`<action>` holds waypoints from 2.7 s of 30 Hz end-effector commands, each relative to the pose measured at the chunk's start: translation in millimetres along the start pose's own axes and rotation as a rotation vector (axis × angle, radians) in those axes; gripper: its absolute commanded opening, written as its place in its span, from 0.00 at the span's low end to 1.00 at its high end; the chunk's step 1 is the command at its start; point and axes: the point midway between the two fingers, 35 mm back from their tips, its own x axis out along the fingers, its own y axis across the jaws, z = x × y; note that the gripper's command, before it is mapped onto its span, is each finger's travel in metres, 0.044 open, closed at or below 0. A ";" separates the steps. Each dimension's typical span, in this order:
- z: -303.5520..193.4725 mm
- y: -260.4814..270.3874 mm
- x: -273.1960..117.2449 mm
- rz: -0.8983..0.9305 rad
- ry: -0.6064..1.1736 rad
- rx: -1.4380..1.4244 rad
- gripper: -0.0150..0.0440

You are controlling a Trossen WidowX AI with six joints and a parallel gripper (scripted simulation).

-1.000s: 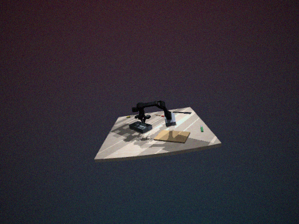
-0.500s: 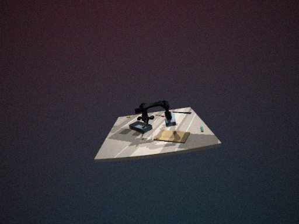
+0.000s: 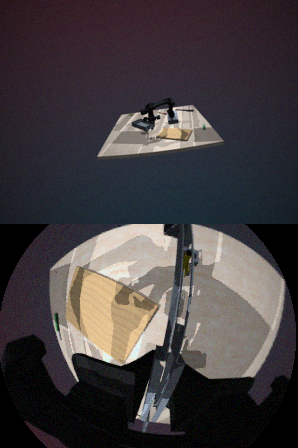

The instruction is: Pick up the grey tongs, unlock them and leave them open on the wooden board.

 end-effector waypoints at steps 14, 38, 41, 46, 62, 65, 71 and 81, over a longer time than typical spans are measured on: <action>46.1 66.0 6.6 -0.020 0.054 -0.225 0.00; 81.9 157.1 -7.5 -0.055 0.000 -0.481 0.00; 84.3 167.8 -11.3 -0.058 -0.016 -0.509 0.00; 87.5 185.1 -18.7 -0.062 -0.047 -0.553 0.00; 90.1 209.5 -31.7 -0.063 -0.102 -0.613 0.00; 92.7 209.0 -30.0 -0.061 -0.125 -0.600 0.00; 104.0 205.2 -23.0 -0.045 -0.236 -0.530 0.00; 121.2 196.6 -15.6 -0.015 -0.445 -0.458 0.00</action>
